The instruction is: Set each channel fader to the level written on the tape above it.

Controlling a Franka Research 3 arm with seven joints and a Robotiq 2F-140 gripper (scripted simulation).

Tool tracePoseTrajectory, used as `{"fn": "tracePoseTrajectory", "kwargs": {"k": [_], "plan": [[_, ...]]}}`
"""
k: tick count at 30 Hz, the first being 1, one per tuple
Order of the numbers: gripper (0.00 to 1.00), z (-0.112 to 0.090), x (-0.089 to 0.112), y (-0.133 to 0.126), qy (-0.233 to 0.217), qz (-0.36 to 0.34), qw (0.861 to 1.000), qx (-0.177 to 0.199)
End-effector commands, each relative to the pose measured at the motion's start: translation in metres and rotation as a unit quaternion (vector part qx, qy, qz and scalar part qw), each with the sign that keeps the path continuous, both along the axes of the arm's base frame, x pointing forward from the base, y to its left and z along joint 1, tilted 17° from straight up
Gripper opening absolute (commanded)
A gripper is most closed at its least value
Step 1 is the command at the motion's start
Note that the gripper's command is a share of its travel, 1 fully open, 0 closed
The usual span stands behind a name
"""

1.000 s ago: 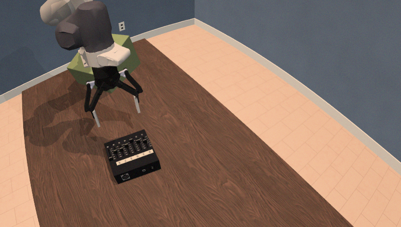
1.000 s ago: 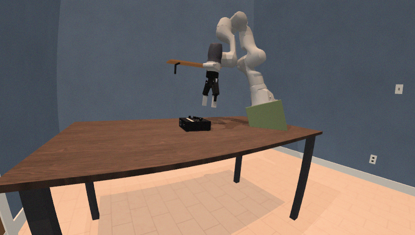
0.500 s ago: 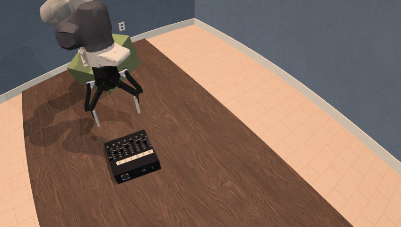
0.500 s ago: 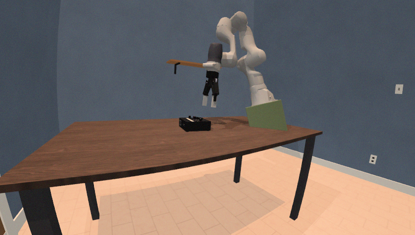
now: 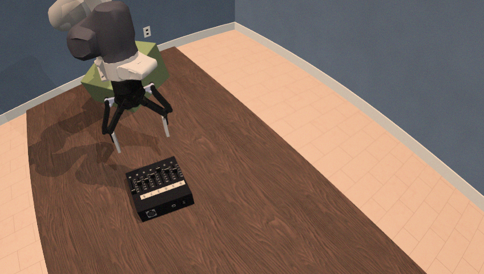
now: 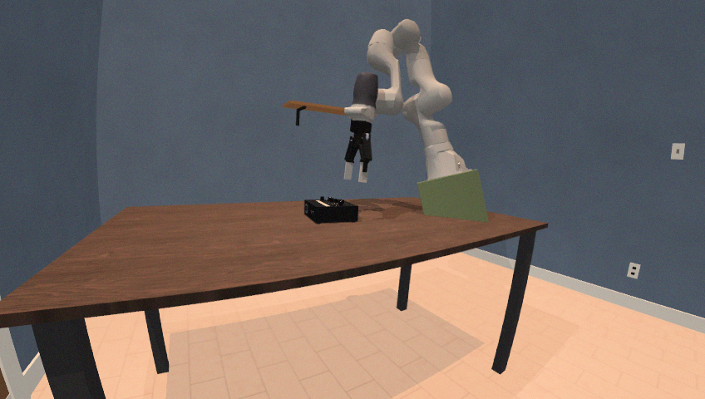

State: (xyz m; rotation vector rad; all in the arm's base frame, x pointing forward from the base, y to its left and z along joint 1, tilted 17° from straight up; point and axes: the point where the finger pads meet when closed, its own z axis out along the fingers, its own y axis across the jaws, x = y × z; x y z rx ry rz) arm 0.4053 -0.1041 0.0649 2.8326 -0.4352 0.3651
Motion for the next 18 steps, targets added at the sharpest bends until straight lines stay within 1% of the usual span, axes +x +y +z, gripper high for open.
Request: {"fn": "tracePoseTrajectory", "kwargs": {"k": [1,14,15,16,18], "plan": [[1.00,-0.001,-0.001,0.000,0.000,-0.002,1.000,0.001],[1.00,-0.001,0.000,0.000,0.001,-0.001,1.000,0.000],[1.00,0.004,0.006,-0.003,0.004,0.003,1.000,-0.004],[1.00,0.013,0.018,-0.008,0.012,0.013,1.000,-0.010],[1.00,0.041,0.048,-0.014,0.038,0.044,0.998,-0.015]]}}
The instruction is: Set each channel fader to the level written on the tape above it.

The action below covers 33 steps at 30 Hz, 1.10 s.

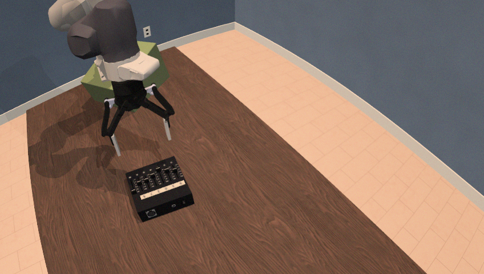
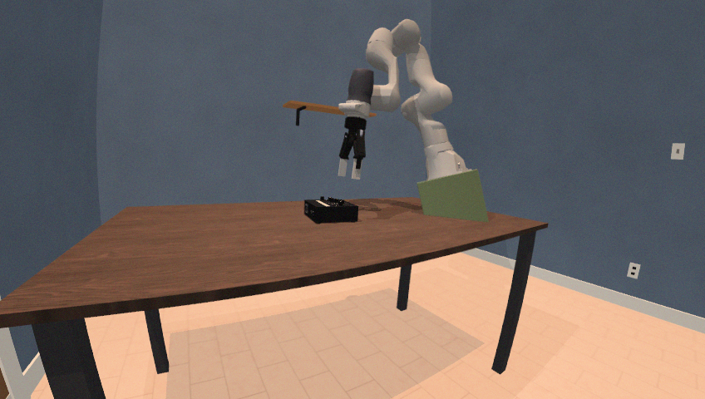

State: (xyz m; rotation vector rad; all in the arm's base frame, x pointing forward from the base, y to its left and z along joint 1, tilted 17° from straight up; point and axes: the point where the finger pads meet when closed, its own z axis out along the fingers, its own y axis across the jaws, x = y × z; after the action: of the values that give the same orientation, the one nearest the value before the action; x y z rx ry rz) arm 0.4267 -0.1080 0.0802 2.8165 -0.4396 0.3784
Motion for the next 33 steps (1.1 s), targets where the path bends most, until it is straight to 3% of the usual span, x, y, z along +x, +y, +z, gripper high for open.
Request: {"fn": "tracePoseTrajectory", "kwargs": {"k": [1,4,24,26,29,33], "plan": [[1.00,0.038,0.039,-0.007,0.056,0.064,0.996,-0.003],[1.00,0.052,0.052,0.001,0.070,0.087,0.994,0.008],[1.00,0.051,0.052,0.001,0.070,0.086,0.994,0.008],[1.00,0.035,0.052,0.008,0.067,0.070,0.995,0.005],[1.00,-0.013,0.048,0.034,0.054,0.028,0.998,0.009],[1.00,-0.030,0.044,0.046,0.049,0.014,0.999,0.014]]}}
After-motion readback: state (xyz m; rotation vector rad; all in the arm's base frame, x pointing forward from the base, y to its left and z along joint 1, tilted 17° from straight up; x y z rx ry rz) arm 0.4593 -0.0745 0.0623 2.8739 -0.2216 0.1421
